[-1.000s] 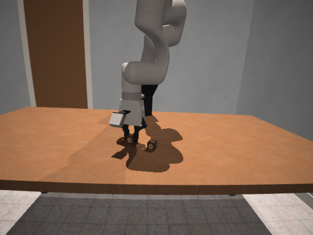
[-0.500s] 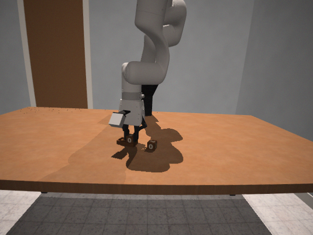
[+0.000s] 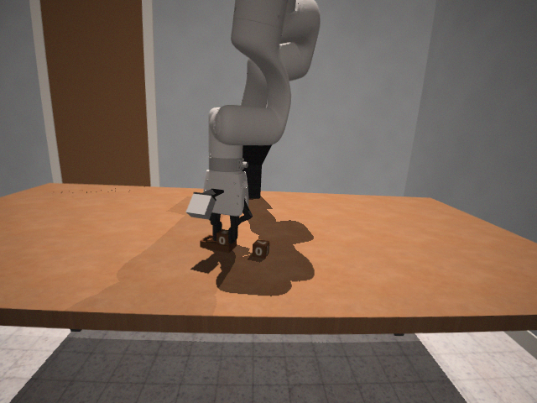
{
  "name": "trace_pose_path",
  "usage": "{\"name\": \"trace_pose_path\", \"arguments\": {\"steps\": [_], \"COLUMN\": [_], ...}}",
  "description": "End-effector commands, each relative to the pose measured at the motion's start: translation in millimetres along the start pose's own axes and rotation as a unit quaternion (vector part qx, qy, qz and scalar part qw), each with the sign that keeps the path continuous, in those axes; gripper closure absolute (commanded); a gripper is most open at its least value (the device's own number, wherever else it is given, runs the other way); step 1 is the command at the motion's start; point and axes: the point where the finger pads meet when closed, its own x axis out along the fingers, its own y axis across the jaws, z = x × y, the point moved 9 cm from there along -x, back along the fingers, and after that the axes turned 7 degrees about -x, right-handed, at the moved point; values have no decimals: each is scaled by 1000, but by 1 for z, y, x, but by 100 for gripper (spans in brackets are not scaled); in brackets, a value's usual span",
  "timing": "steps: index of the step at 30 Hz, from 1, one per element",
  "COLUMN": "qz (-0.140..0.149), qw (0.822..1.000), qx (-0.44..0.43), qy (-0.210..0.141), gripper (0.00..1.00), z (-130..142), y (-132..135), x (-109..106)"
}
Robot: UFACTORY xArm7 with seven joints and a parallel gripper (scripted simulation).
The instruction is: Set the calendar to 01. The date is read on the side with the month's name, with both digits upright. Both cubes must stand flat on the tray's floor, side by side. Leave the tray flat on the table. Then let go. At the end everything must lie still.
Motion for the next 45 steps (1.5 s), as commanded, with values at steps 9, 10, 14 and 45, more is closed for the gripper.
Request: {"name": "trace_pose_path", "arguments": {"steps": [9, 10, 14, 45], "qz": [0, 0, 0, 1], "qw": [1000, 1000, 1000, 995], "qx": [0, 0, 0, 100], "qy": [0, 0, 0, -7], "gripper": [71, 71, 71, 71], "z": [0, 0, 0, 8], "y": [0, 0, 0, 1], "x": [-10, -15, -41, -100]}}
